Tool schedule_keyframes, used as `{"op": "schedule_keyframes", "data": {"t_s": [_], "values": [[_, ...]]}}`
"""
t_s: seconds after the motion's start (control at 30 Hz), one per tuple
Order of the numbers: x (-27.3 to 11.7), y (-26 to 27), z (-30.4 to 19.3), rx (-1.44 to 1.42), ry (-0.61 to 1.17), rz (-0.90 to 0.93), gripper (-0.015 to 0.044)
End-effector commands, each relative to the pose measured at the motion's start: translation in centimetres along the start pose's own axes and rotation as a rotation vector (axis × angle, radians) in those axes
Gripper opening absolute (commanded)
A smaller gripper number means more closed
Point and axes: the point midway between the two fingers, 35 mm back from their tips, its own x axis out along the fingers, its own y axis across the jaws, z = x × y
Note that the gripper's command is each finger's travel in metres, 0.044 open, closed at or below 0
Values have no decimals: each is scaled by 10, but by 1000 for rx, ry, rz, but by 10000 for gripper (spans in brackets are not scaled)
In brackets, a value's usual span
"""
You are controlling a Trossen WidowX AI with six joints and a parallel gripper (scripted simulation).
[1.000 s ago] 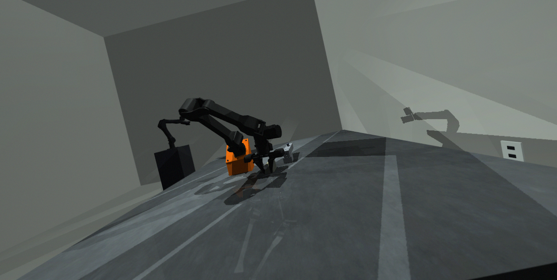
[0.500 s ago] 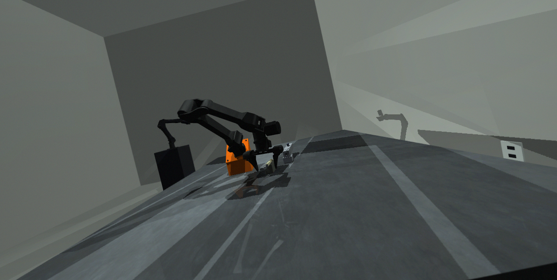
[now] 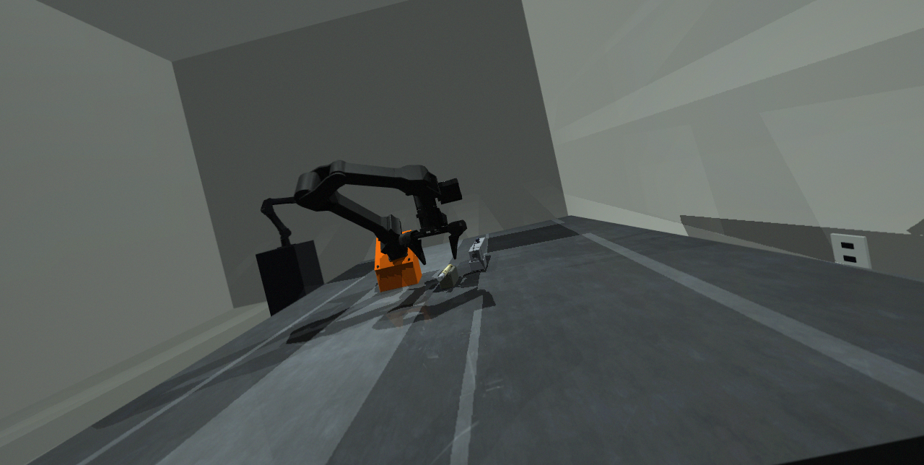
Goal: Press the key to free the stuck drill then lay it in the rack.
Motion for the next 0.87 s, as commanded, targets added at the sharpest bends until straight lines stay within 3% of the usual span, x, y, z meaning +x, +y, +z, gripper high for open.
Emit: {"op": "schedule_keyframes", "data": {"t_s": [0.0,0.2,0.43,0.83], "values": [[-6,-7,13,45,-67,-45,440],[-53,-37,66,222,-395,-225,440],[-135,-50,120,331,-852,-334,440],[-309,11,153,219,-1681,-215,440]]}}
